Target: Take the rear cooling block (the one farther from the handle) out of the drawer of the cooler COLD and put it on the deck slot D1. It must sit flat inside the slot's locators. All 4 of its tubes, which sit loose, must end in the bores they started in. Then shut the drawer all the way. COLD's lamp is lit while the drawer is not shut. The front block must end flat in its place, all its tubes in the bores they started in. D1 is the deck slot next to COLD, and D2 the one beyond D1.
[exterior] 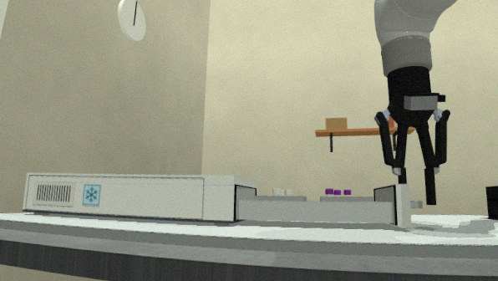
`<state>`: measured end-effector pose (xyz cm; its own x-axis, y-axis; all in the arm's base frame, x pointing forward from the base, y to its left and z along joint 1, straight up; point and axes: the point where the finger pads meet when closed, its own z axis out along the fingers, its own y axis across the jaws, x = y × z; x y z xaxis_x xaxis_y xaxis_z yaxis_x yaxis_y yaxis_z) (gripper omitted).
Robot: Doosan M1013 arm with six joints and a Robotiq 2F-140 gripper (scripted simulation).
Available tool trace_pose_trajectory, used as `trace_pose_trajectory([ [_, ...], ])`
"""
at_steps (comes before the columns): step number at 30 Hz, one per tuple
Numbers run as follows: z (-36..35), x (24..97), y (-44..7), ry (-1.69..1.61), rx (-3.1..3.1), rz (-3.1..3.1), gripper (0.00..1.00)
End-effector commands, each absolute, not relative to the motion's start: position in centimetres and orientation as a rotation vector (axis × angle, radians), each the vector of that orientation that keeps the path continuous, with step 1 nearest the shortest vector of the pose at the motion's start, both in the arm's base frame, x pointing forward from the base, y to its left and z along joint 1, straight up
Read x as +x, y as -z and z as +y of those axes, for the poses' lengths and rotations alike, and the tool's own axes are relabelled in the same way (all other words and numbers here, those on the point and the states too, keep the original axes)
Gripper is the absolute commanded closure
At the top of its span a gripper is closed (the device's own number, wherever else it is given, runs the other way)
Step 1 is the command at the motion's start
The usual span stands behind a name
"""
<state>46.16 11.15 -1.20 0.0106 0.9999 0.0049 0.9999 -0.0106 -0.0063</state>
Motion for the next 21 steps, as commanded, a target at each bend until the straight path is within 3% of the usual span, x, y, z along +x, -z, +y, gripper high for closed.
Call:
trace_pose_trajectory([
  [1, 11.2, 46.2, 1.2, 0.000, -2.228, -2.204, 0.66],
  [21, 11.2, 46.2, -1.1, -0.001, -2.228, -2.204, 0.66],
])
